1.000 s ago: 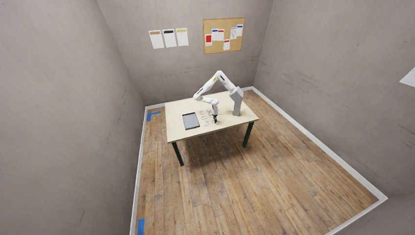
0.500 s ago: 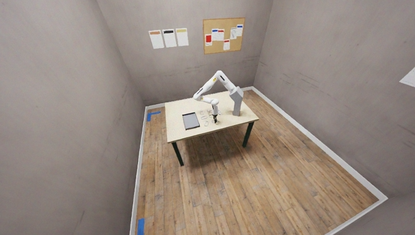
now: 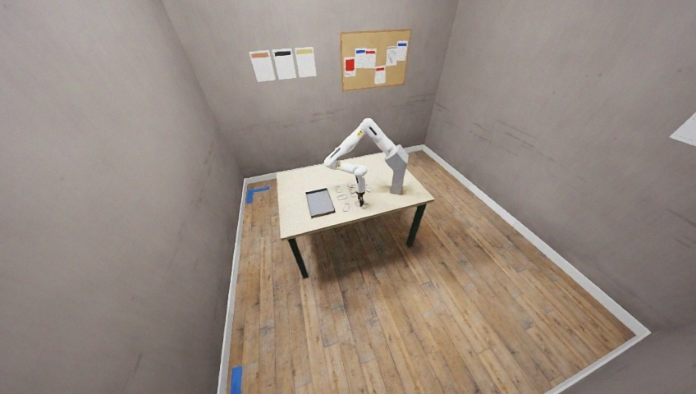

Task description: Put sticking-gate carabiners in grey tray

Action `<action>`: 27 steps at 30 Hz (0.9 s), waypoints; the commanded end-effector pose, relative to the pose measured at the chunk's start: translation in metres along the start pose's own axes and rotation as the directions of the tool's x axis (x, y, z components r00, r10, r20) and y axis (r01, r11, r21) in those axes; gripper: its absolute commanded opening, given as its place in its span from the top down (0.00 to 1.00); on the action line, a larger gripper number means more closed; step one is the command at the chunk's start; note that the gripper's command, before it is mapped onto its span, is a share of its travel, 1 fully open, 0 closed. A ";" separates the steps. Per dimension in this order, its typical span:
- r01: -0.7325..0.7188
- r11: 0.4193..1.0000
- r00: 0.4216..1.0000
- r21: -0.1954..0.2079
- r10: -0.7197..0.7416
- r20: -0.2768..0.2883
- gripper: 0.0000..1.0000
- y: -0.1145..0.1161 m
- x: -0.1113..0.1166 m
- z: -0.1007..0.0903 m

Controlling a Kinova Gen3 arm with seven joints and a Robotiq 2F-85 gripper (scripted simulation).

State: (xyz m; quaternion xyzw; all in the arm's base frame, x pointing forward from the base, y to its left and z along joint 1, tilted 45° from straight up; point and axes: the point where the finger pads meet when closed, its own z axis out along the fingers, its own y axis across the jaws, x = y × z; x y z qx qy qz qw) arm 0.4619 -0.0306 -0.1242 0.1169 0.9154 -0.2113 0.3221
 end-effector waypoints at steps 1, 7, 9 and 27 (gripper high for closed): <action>0.000 1.000 1.000 -0.001 0.000 0.000 0.00 0.000 0.000 0.000; -0.011 1.000 1.000 -0.001 0.011 -0.001 0.00 0.002 -0.001 -0.077; -0.011 1.000 1.000 -0.001 0.011 -0.001 0.00 0.002 -0.001 -0.083; -0.019 1.000 1.000 0.008 0.019 -0.007 0.00 -0.002 0.000 -0.080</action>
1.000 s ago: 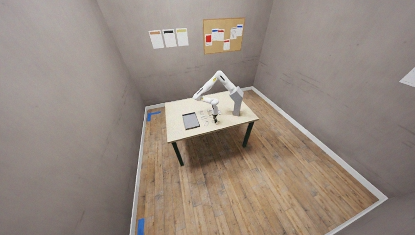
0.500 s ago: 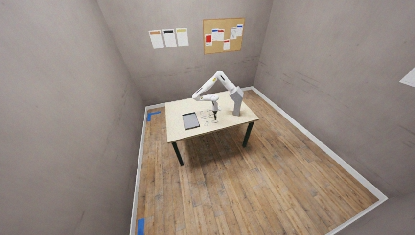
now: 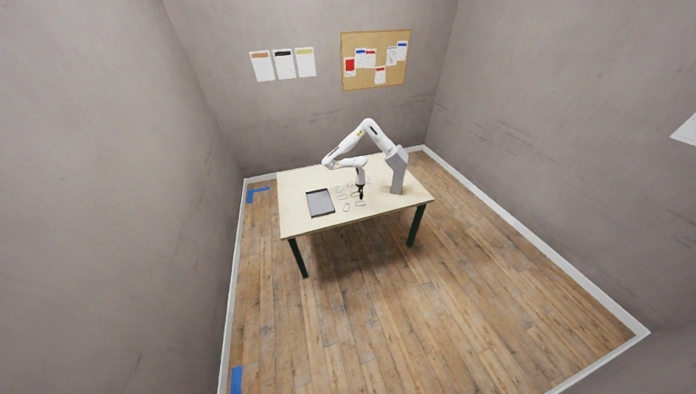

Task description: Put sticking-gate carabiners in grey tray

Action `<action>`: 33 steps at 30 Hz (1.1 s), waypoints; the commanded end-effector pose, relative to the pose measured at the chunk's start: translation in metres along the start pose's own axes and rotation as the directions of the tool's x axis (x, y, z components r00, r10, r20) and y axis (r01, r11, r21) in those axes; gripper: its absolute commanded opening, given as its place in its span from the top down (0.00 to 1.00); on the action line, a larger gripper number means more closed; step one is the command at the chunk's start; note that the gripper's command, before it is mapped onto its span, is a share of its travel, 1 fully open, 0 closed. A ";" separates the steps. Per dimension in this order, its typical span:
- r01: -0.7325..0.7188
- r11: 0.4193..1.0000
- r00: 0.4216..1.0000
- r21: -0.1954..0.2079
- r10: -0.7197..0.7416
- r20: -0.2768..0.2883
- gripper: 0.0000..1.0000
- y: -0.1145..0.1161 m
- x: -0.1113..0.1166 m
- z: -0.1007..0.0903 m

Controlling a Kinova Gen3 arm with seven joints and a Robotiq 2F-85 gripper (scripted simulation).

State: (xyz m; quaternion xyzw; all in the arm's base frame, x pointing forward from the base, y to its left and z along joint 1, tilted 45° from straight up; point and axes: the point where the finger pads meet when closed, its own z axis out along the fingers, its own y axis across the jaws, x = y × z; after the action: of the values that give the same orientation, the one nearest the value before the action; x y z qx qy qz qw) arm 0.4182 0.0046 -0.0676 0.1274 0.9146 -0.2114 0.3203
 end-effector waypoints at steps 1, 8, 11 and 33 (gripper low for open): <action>-0.001 1.000 1.000 0.000 0.001 0.000 0.00 0.000 0.000 0.000; -0.001 1.000 1.000 0.000 0.001 0.000 0.00 0.000 0.000 0.000; -0.122 0.992 0.992 -0.001 0.122 -0.001 0.00 -0.035 -0.020 0.000; -0.237 0.971 0.971 -0.005 0.237 -0.003 0.00 -0.069 -0.033 -0.001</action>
State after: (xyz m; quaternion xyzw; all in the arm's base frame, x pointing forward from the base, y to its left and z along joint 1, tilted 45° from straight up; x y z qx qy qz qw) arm 0.4184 -0.0387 -0.0358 0.2136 0.8998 -0.1731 0.3389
